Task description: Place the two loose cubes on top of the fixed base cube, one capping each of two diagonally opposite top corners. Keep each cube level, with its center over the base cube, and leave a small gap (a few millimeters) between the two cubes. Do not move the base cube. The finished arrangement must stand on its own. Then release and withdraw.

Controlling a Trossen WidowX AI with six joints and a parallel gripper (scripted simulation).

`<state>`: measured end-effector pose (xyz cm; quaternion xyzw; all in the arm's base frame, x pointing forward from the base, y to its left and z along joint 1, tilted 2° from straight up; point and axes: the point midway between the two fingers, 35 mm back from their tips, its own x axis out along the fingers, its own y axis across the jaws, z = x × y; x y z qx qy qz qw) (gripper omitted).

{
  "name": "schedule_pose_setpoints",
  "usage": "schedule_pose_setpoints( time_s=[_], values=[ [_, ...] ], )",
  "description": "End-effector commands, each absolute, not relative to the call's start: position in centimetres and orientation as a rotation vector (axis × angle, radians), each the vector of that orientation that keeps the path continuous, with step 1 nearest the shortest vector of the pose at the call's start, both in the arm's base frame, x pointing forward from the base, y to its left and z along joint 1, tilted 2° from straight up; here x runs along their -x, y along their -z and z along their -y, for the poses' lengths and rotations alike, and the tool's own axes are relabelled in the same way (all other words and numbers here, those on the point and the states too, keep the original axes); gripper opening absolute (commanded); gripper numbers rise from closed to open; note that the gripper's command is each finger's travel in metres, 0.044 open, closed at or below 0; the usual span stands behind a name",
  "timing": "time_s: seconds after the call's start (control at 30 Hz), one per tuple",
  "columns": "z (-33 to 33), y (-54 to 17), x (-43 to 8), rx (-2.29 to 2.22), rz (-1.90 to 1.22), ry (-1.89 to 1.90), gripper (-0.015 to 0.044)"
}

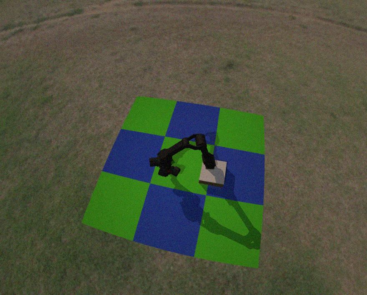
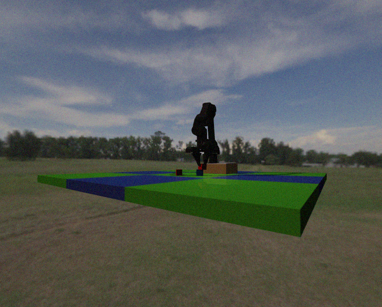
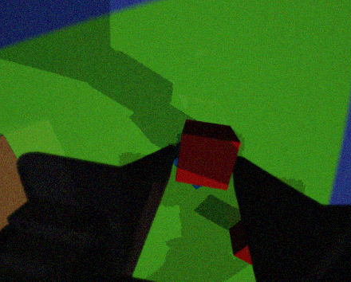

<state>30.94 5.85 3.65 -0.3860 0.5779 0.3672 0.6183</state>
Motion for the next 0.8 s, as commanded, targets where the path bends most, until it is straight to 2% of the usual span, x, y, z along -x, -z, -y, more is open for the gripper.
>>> schedule_pose_setpoints(
  time_s=[0.0, 0.77],
  values=[
    [-5.9, -4.5, -30.9, 0.888, -1.329, -0.844, 0.0205],
    [-5.8, -6.7, -30.8, 0.888, -1.329, -0.844, 0.0205]
  ],
)
